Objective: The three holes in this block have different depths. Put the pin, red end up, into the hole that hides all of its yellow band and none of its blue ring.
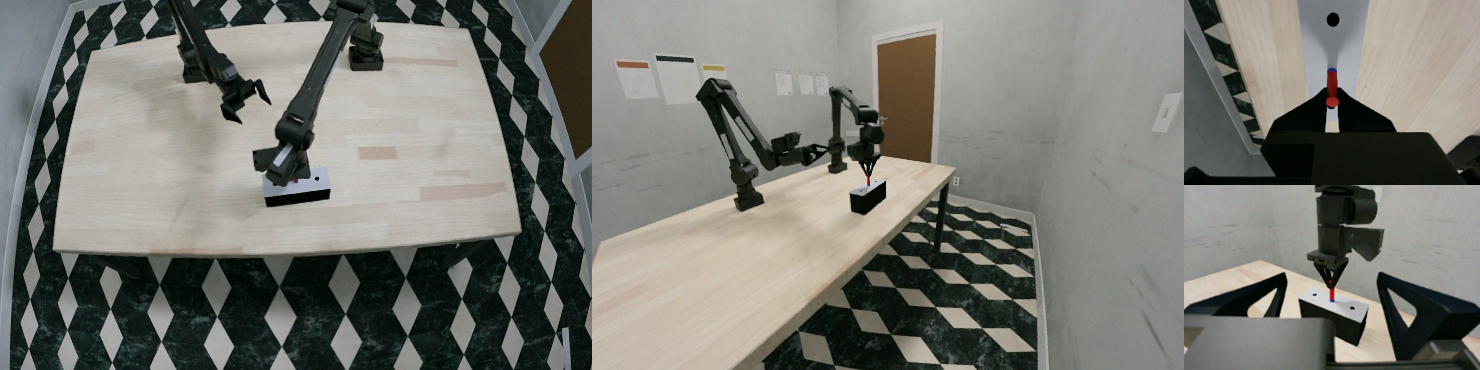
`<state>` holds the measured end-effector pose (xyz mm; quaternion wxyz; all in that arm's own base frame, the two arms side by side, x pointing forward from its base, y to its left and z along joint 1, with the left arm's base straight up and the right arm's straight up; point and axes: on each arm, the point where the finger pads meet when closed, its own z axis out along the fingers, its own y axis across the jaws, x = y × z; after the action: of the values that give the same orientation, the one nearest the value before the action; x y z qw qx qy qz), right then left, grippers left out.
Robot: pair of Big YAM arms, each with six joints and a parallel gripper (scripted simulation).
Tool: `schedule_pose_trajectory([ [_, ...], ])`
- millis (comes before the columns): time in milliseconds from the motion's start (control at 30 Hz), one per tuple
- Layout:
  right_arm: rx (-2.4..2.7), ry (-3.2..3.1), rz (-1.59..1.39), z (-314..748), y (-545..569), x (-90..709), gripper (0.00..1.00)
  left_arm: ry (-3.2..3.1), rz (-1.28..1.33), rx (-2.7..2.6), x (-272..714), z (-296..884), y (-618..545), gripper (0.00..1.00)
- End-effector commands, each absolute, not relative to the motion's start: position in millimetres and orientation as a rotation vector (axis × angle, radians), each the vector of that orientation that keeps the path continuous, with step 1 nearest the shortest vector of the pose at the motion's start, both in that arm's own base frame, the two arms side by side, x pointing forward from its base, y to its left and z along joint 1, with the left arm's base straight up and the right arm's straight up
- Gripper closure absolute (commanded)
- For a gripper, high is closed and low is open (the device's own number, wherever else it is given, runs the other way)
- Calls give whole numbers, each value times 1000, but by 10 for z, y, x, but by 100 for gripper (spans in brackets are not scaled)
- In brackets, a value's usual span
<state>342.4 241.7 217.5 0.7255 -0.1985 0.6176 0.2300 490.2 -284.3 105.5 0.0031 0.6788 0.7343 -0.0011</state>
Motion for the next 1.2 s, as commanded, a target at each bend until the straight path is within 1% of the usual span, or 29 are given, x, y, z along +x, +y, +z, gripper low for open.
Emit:
schedule_pose_trajectory([
  [0, -426, 1337, 514, 2278, 2456, 3478, 0, 2271, 2, 2102, 5053, 1280, -2946, 95],
  [500, -434, 1403, 500, 2120, 2455, 3508, 0, 2271, 2, 2102, 5053, 1278, -2944, 95],
  [967, -461, 1517, 476, 1835, 2455, 3531, 0, 2289, -9, 2127, 5045, 1003, -2874, 95],
  [1167, -464, 1527, 475, 1810, 2455, 3530, 0, 2273, 1, 2110, 5057, 1095, -2946, 95],
])
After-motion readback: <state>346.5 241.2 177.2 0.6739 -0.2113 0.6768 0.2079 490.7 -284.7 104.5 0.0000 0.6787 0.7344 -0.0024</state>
